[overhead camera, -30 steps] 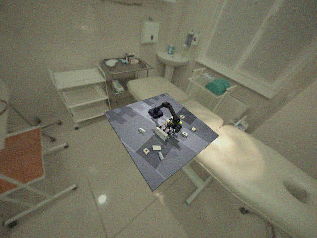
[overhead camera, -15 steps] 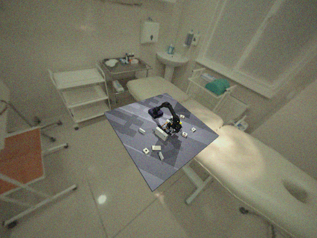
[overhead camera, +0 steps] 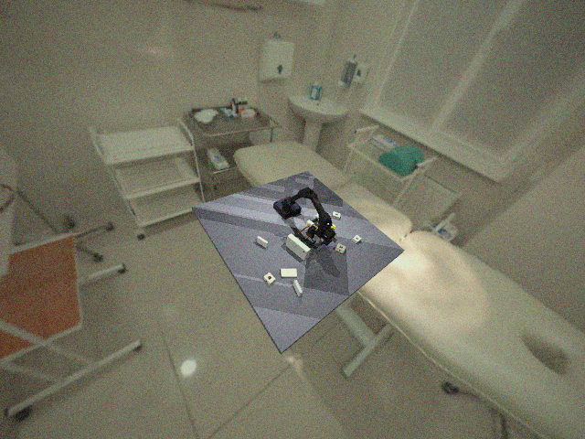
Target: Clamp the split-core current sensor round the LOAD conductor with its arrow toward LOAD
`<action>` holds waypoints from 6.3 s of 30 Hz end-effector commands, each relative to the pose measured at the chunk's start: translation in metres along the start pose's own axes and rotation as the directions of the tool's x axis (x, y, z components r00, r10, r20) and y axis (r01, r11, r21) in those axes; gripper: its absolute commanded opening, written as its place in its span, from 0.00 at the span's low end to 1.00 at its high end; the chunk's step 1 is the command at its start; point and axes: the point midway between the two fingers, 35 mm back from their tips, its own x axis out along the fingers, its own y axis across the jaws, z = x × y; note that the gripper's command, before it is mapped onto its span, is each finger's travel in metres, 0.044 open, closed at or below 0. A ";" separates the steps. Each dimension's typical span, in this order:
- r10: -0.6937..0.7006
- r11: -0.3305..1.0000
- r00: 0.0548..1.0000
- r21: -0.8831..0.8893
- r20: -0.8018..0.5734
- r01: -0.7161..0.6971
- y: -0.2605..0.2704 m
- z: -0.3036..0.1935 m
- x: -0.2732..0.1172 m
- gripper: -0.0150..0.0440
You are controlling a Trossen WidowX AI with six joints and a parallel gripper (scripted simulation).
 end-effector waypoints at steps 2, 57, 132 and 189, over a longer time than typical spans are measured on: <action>-0.010 1.000 1.000 0.019 -0.024 0.010 0.000 -0.011 -0.007 0.25; 0.000 1.000 1.000 0.000 0.000 0.000 0.000 0.000 0.000 0.25; 0.152 0.988 0.988 0.022 -0.021 -0.152 0.003 -0.012 -0.018 1.00; 0.355 0.935 0.935 0.025 -0.016 -0.354 0.018 -0.016 0.003 1.00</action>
